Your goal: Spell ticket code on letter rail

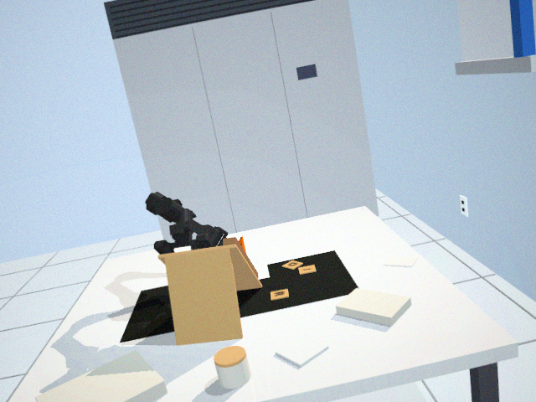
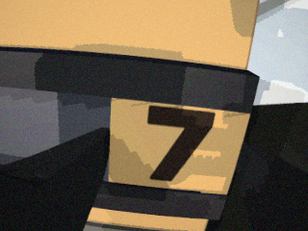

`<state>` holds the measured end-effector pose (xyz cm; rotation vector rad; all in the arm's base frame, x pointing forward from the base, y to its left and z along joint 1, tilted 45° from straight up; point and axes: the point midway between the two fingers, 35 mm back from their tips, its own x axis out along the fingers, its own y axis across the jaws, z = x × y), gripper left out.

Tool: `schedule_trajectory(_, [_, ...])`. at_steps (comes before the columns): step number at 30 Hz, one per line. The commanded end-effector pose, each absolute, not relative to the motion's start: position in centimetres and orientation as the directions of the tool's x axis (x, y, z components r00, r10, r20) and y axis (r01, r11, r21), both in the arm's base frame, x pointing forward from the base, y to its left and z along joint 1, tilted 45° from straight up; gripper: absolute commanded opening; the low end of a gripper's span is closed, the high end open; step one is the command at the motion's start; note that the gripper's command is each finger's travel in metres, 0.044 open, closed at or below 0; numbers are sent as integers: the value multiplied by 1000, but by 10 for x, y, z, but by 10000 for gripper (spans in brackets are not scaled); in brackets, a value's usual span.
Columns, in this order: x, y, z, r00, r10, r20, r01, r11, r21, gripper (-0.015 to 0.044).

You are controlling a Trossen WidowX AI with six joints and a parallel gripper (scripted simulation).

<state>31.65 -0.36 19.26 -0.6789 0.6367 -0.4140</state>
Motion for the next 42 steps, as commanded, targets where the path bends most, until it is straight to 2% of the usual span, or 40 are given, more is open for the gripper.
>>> schedule_trajectory(1, [317, -2, 189, 732, -550, -402, 151, 707, -691, 0])
schedule_trajectory(42, [322, 20, 167, 732, -549, -403, 152, 708, -690, 0])
